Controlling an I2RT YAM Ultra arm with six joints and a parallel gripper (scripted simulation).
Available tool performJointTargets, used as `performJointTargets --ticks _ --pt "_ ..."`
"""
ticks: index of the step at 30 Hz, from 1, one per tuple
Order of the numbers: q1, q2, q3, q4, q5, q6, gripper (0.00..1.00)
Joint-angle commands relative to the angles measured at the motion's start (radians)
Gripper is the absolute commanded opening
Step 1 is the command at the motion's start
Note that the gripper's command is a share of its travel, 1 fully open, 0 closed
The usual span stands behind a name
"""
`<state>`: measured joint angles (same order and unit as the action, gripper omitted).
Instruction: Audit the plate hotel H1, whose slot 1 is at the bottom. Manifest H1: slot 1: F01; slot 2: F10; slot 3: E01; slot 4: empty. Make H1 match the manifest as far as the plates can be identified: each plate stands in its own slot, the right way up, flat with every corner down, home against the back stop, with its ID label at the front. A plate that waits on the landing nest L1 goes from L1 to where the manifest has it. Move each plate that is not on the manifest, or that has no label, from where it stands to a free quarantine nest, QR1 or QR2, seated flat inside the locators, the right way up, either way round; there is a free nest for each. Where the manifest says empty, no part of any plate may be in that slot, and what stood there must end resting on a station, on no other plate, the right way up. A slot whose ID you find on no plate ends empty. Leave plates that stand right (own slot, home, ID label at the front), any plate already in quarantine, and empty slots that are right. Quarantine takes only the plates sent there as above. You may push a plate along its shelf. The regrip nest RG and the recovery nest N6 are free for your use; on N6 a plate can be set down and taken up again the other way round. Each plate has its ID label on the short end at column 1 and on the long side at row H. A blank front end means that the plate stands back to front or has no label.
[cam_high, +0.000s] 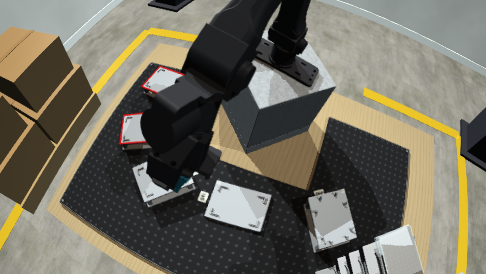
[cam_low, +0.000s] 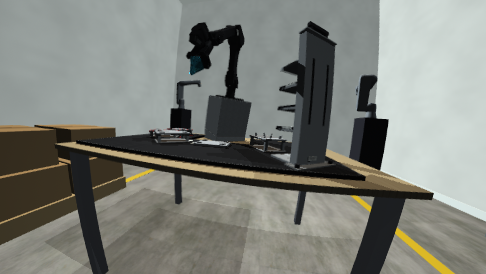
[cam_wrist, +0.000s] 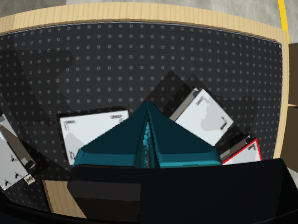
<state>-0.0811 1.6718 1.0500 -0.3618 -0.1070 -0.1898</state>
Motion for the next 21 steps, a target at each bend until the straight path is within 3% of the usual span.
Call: performJointTargets --ticks 1,6,14,21 --pt "0.009 -0.013 -0.016 -0.02 -0.003 0.012 0.0" --pt "0.03 -0.023 -0.082 0.038 0.008 0.03 0.0" --pt "0.037 0.045 0.005 -0.128 -0.019 0.031 0.0" --pt "0.066 0.023 -0.092 -0.049 -0.008 0.058 0.0"
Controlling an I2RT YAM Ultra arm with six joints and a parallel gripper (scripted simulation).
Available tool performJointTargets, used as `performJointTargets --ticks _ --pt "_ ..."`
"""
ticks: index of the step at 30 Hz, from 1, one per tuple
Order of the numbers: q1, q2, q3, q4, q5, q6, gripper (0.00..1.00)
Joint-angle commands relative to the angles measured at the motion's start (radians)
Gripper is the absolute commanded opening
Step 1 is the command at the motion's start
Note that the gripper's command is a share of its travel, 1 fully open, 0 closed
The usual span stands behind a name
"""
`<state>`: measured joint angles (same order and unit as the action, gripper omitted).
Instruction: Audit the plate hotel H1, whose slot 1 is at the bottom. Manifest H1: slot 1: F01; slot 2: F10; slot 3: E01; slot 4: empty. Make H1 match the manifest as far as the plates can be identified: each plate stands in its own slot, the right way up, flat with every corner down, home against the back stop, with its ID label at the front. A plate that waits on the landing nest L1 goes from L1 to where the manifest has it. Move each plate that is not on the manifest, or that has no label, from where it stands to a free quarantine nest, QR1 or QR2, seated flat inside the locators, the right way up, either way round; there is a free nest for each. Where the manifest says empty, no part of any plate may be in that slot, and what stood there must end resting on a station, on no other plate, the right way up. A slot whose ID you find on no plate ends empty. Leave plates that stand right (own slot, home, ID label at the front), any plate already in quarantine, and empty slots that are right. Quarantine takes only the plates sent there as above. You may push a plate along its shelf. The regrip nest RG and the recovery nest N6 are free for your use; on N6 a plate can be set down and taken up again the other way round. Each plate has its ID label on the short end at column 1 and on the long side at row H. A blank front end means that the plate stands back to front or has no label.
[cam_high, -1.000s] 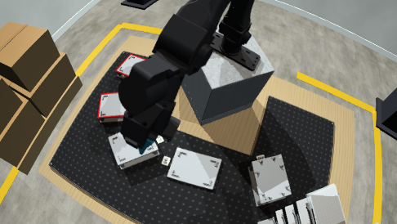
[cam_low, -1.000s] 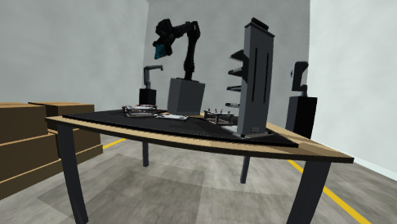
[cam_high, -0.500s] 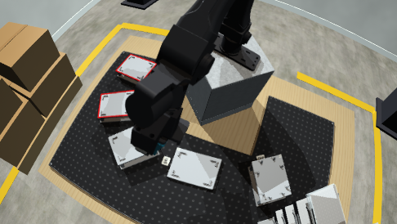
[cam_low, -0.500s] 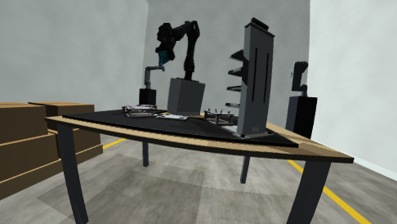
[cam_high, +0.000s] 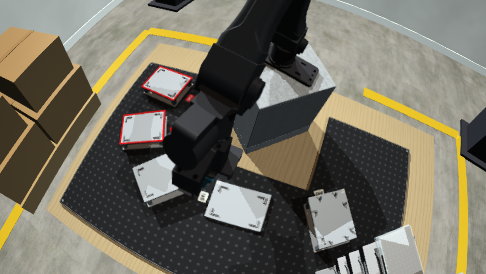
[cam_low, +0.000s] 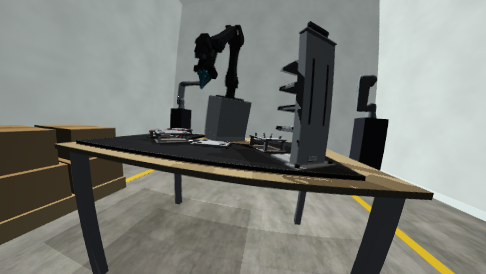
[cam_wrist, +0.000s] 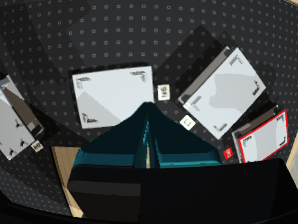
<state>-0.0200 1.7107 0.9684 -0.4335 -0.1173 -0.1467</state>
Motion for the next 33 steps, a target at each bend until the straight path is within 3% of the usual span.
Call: performJointTargets --ticks 1,4,8,15,21,24,29,33 --pt "0.007 -0.003 0.005 -0.008 -0.001 0.015 0.0" --pt "0.011 0.036 0.053 -0.095 -0.014 0.015 0.0" --pt "0.014 0.057 0.073 -0.136 -0.02 0.017 0.0" --pt "0.043 0.03 -0.026 -0.06 -0.012 0.044 0.0" --pt "0.056 0.085 0.02 -0.17 -0.027 0.052 0.0" --pt "0.059 0.095 0.028 -0.187 -0.029 0.053 0.0" --pt "0.078 0.078 -0.035 -0.148 -0.028 0.072 0.0" --pt "0.082 0.035 -0.05 -0.175 -0.028 0.076 0.0"
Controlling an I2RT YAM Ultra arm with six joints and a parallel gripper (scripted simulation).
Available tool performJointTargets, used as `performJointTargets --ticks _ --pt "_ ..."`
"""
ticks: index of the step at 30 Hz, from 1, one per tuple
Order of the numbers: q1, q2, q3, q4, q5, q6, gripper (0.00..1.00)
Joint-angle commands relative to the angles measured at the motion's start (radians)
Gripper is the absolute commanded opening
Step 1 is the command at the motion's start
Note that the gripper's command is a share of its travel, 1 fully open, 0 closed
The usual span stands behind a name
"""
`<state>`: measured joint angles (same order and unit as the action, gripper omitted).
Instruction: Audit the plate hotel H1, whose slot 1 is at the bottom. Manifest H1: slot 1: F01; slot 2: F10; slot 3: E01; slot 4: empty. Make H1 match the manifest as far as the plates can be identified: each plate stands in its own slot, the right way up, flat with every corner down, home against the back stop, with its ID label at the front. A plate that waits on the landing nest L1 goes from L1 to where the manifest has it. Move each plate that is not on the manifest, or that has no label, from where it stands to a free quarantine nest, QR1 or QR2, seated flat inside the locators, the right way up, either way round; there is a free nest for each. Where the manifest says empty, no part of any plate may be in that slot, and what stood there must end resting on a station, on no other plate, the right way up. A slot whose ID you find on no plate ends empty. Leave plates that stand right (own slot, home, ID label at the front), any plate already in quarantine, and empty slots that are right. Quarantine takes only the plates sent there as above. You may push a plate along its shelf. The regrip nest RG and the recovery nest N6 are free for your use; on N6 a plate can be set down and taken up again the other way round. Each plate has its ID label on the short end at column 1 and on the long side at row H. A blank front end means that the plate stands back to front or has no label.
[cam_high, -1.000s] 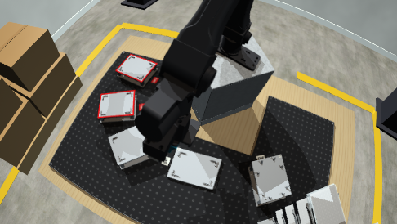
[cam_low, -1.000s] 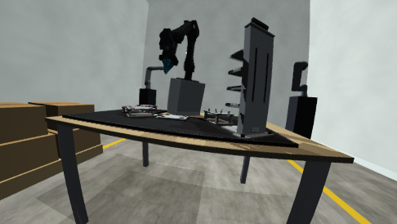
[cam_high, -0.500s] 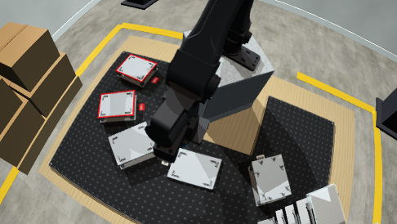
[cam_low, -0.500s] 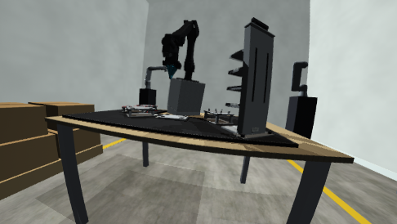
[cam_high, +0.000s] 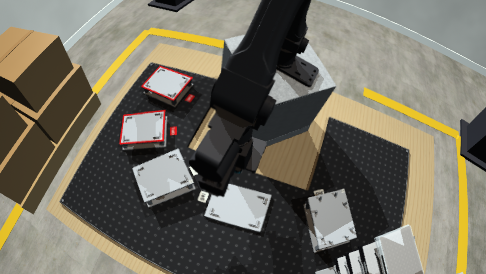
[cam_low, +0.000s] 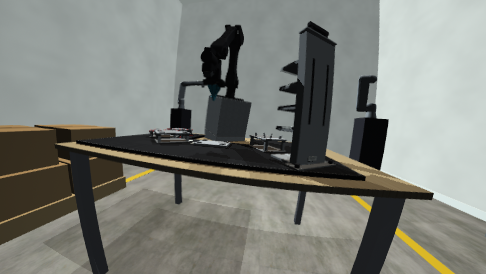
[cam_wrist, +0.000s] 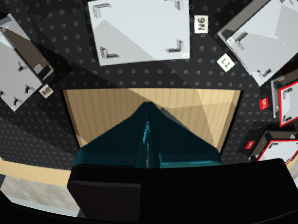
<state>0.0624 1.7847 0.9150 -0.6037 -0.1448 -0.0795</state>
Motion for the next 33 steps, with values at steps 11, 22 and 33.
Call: performJointTargets --ticks 11,22,33 --pt "0.06 -0.067 0.007 -0.028 0.008 0.069 0.0" --pt "0.183 -0.054 0.049 -0.041 0.025 0.192 0.0" --pt "0.275 -0.14 -0.064 0.122 0.026 0.215 0.0"
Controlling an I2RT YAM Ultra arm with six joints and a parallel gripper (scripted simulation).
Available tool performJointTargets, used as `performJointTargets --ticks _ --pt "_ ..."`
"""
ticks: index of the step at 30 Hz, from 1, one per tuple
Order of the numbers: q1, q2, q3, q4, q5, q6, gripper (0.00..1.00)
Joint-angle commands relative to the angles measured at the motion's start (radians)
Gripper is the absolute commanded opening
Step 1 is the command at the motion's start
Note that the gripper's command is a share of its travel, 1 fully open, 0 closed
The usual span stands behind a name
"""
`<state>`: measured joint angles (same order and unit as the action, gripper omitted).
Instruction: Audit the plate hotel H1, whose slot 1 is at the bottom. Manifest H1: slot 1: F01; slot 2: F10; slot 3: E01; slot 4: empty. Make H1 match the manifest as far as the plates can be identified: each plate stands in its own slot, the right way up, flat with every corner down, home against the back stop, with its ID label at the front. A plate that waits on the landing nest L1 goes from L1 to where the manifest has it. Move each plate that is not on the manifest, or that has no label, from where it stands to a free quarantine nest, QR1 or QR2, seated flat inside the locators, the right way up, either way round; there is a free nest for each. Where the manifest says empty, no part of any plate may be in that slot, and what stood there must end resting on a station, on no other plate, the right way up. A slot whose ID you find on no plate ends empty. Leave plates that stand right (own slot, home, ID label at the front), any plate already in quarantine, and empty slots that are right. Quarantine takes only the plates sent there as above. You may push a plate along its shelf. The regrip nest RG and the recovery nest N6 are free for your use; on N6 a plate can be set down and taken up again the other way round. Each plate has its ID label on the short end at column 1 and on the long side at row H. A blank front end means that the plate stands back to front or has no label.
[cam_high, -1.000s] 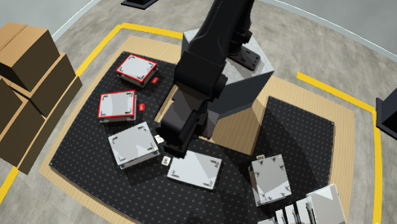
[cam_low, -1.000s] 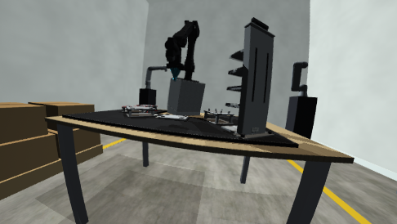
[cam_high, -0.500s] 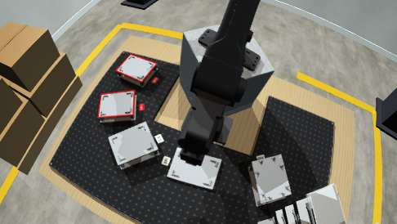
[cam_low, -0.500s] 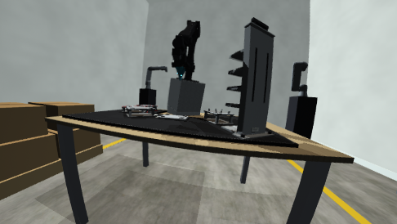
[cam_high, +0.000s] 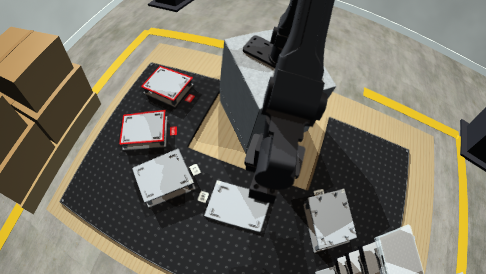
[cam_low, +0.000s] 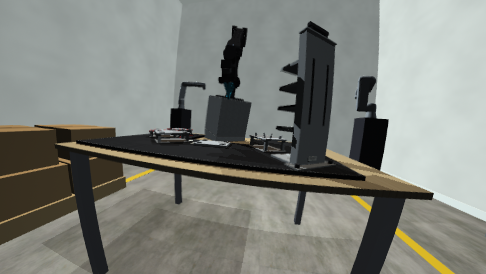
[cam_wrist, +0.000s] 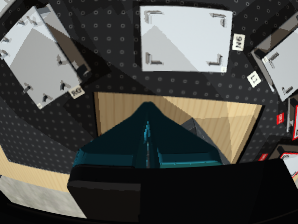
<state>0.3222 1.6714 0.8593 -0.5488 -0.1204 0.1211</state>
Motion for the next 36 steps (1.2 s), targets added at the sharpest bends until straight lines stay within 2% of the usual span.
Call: performJointTargets --ticks 1,6,8,17,23,25,36 --pt "0.026 -0.035 -0.021 0.086 0.003 0.017 0.0" --pt "0.08 -0.072 -0.078 0.182 0.011 0.03 0.0" --pt "0.08 -0.072 -0.078 0.182 0.011 0.03 0.0" --pt "0.18 -0.119 -0.172 0.363 0.04 0.05 0.0" --pt "0.176 -0.153 -0.259 0.499 0.027 -0.001 0.0" --pt "0.176 -0.153 -0.259 0.499 0.027 -0.001 0.0" --pt "0.152 -0.181 -0.412 0.772 -0.02 -0.104 0.0"
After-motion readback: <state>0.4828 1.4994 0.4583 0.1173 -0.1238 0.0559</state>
